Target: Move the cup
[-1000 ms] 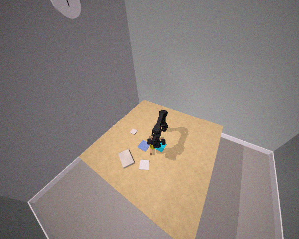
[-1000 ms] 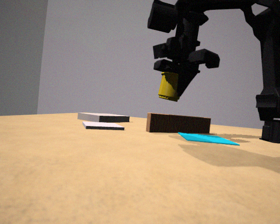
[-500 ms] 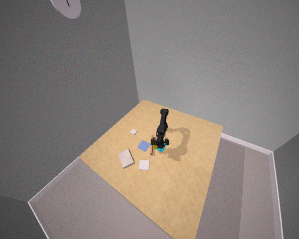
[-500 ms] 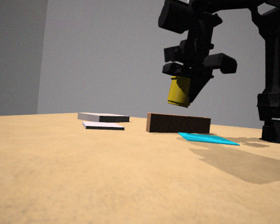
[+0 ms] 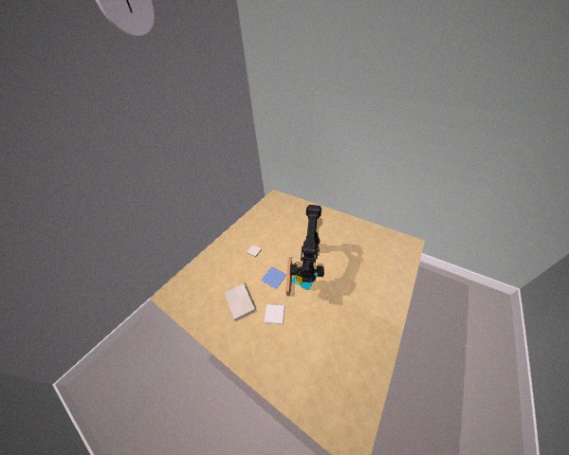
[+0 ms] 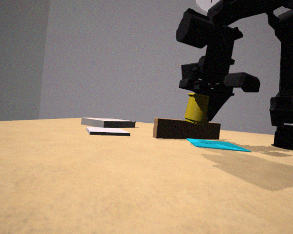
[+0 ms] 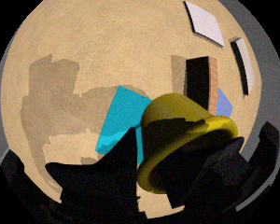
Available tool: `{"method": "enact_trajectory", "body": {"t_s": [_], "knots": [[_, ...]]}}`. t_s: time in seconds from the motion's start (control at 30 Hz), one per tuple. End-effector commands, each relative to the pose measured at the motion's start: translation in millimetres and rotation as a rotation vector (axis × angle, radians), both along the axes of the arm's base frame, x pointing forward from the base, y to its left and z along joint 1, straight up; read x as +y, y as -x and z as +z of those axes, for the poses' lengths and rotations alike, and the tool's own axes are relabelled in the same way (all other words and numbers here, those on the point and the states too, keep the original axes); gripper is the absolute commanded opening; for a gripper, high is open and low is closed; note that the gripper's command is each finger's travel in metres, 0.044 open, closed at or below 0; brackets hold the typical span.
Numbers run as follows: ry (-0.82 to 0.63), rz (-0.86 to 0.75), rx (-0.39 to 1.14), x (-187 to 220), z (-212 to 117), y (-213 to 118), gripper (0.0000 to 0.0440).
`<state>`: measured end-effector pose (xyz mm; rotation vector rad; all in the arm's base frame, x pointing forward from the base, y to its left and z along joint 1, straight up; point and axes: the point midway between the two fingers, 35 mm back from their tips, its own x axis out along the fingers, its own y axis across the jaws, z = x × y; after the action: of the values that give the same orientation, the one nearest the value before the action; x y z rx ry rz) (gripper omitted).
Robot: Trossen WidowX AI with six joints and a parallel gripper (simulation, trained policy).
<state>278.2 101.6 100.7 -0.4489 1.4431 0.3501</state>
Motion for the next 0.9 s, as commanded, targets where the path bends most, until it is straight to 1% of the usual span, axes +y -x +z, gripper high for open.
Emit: {"method": "enact_trajectory", "body": {"t_s": [0.0,0.3,0.5,0.7,0.83,0.87], "knots": [[0.004,-0.012,0.002,-0.8,-9.3,7.1,0.0000],[0.009,-0.040,0.009,-2.3,-28.8,23.4,0.0008],[0.005,-0.055,-0.010,-4.6,-38.0,25.9,0.0035],[-0.009,-0.076,-0.027,-7.2,-41.8,25.9,0.0076],[-0.043,-0.089,-0.066,-5.8,-34.8,19.9,0.0159],[-0.052,-0.090,-0.074,-5.1,-32.6,19.2,0.0165]]}}
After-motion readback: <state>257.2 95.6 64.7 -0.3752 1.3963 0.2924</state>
